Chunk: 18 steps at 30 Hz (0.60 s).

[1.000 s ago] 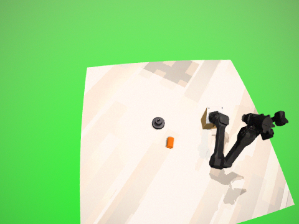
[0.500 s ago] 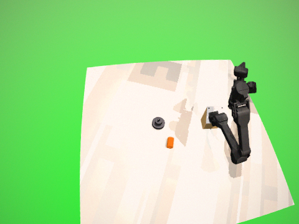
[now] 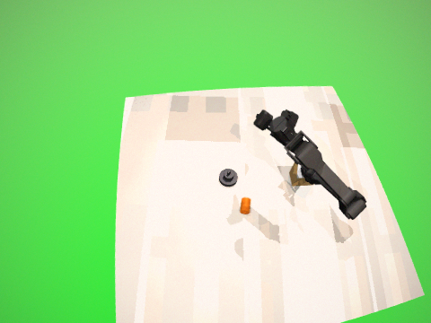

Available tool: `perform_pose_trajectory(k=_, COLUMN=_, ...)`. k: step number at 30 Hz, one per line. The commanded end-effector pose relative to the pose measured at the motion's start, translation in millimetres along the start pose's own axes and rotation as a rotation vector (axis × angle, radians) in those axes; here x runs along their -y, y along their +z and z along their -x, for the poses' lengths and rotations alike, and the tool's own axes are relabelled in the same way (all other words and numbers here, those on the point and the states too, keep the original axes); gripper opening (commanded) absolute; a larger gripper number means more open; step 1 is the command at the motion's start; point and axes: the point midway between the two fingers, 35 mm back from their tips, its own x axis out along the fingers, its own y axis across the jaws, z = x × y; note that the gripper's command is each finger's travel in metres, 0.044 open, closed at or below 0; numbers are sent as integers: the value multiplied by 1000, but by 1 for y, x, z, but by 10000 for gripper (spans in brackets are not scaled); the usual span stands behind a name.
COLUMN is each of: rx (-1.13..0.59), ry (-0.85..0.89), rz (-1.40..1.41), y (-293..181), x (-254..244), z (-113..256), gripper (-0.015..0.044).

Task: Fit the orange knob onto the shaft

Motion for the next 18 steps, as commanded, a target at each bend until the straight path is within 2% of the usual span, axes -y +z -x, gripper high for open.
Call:
perform_pose_trajectory(k=1, rx=-270, ry=-108, rz=87, y=-77, x=9, z=-15, gripper=440)
perform_pose_trajectory(k=6, rx=-591, ry=-318, rz=172, y=-171, x=43, z=-13, gripper=440)
perform_pose_trajectory(k=11, rx=-864, ry=-610, rz=215, y=-252, x=96, z=9, gripper=440)
perform_pose_trajectory(k=13, rx=-910, ry=-679, rz=217, y=-267, x=108, z=15, gripper=440)
perform_pose_trajectory(k=18, rx=-914, ry=-685, rz=217, y=-268, x=109, z=16, gripper=440)
